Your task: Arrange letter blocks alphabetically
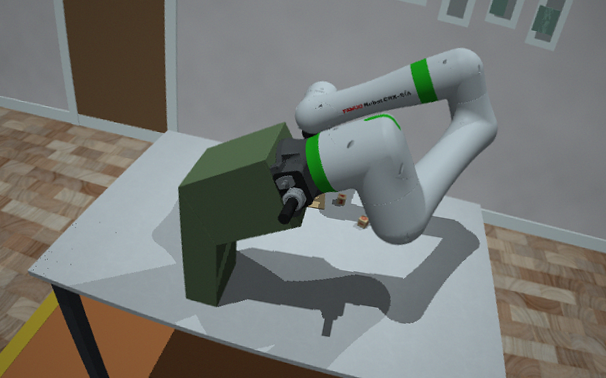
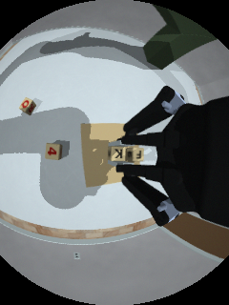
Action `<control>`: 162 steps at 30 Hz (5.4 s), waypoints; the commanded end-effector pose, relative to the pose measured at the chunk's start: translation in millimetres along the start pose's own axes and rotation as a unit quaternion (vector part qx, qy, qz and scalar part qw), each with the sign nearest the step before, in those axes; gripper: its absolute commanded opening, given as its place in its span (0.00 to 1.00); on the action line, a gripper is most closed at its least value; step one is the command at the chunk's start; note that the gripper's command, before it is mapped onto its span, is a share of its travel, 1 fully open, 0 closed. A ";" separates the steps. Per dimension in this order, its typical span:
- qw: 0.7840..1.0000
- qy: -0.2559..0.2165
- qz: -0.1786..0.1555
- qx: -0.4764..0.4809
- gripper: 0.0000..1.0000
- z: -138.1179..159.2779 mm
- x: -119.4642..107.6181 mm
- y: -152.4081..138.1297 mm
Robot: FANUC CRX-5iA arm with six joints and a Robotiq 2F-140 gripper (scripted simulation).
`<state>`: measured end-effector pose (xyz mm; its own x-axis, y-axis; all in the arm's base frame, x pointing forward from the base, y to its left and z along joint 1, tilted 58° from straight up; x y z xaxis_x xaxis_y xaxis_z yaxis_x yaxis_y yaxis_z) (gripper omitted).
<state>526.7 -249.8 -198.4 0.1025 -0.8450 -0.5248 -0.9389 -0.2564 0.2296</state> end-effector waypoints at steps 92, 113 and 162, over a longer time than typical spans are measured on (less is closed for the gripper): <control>1.000 0.000 0.000 0.000 0.28 0.1 -86.4 -0.1; 1.000 0.000 0.000 0.000 1.00 0.1 -89.6 -0.1; 0.880 -0.001 -0.002 -0.474 1.00 -163.5 -83.8 128.6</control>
<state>462.4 -277.6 -7.5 0.1064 -0.8474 -0.5203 -0.3522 -0.5214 0.7772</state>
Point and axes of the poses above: the point where the finger pads meet when closed, its own x axis out along the fingers, its own y axis across the jaws, z = x × y, the point moved 1 cm from there along -x, back along the fingers, and after that the axes turned 15 degrees about -x, right-handed, at the moved point
